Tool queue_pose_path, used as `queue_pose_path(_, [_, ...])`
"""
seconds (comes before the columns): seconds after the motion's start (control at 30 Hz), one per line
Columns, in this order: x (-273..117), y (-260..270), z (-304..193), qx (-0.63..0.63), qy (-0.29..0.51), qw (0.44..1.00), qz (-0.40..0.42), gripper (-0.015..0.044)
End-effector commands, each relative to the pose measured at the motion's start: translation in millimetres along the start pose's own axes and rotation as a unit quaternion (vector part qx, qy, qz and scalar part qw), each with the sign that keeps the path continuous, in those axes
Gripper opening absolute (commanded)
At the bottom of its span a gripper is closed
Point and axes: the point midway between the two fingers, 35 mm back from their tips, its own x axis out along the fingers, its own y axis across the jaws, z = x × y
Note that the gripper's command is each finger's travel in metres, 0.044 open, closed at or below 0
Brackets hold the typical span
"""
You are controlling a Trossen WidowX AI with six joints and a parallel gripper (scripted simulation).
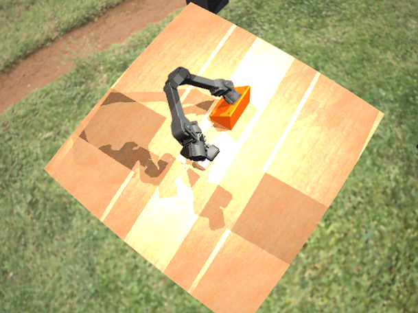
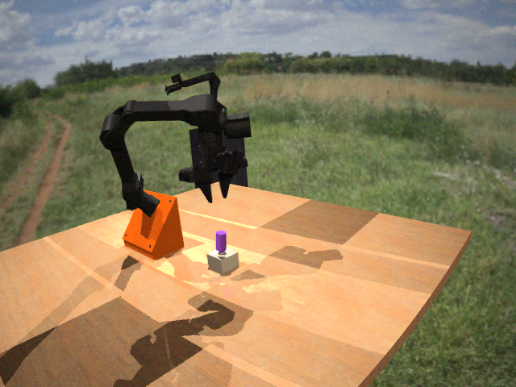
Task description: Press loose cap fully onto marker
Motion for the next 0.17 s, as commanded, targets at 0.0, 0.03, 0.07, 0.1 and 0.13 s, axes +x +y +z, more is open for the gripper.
queue_pose_path(0.0, [-0.8, 0.5, -0.5, 0.003, 0.003, 1.0, 0.002, 0.0341])
queue_pose_path(0.03, [-0.8, 0.5, -0.5, 0.003, 0.003, 1.0, 0.002, 0.0368])
queue_pose_path(0.07, [-0.8, 0.5, -0.5, 0.003, 0.003, 1.0, 0.002, 0.0394])
queue_pose_path(0.1, [-0.8, 0.5, -0.5, 0.003, 0.003, 1.0, 0.002, 0.042])
queue_pose_path(0.13, [-0.8, 0.5, -0.5, 0.003, 0.003, 1.0, 0.002, 0.044])
